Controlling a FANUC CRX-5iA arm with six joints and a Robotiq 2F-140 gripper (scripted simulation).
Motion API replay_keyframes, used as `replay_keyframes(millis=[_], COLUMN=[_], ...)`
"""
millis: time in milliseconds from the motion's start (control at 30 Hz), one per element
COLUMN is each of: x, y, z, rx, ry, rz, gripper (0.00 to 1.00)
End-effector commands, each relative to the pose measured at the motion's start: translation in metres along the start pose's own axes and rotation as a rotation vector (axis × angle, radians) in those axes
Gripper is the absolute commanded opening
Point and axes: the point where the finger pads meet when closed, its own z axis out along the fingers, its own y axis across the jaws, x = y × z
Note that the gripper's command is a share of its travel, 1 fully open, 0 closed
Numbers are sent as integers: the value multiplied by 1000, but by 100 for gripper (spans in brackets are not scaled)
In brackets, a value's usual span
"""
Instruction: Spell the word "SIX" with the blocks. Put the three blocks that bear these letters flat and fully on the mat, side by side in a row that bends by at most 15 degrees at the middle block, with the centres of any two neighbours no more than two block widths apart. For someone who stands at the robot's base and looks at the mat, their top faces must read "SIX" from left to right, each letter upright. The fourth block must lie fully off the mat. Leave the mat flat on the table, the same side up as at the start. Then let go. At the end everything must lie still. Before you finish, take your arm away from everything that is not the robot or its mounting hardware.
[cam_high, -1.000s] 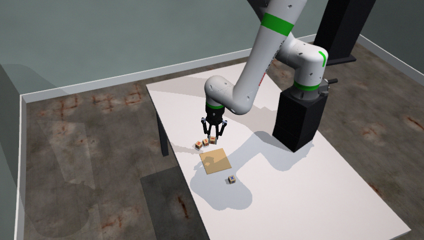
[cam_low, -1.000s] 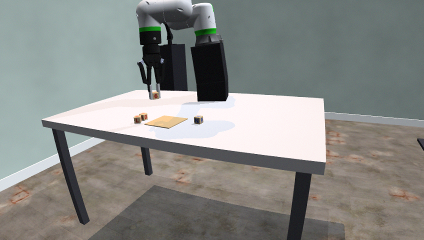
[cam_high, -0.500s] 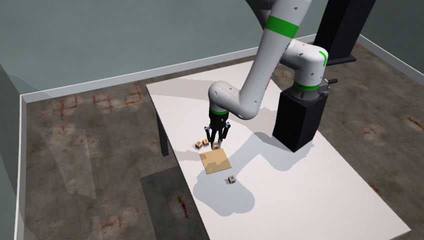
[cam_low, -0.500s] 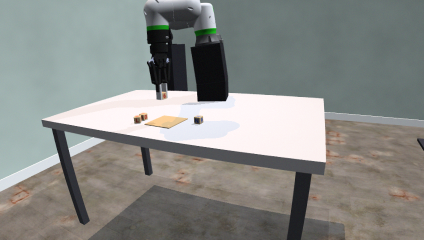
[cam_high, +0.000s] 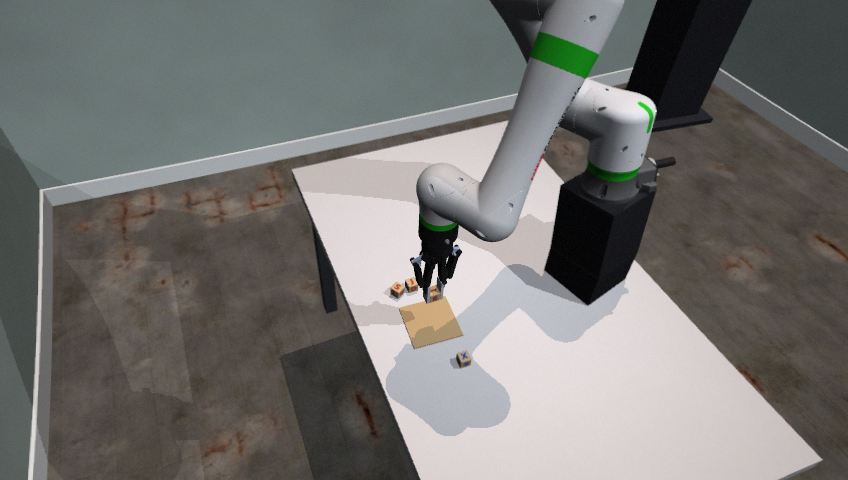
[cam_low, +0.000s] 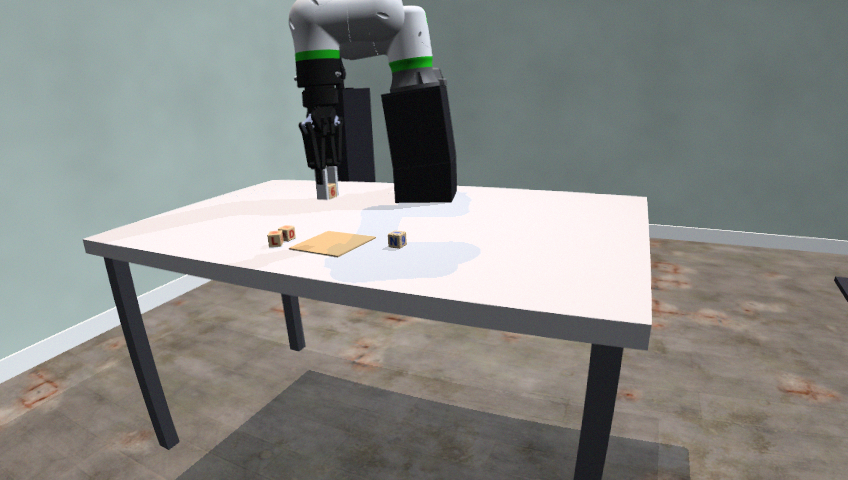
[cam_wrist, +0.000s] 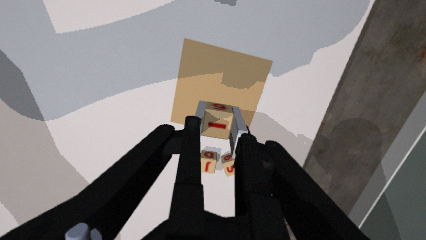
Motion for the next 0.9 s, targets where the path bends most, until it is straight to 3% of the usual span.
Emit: replay_keyframes(millis=[0, 300, 867], x=[0, 0, 1], y=[0, 0, 2], z=[0, 7, 75], rx=[0, 1, 1], ry=[0, 1, 1], rz=[-1, -28, -28], gripper=[16, 16, 16])
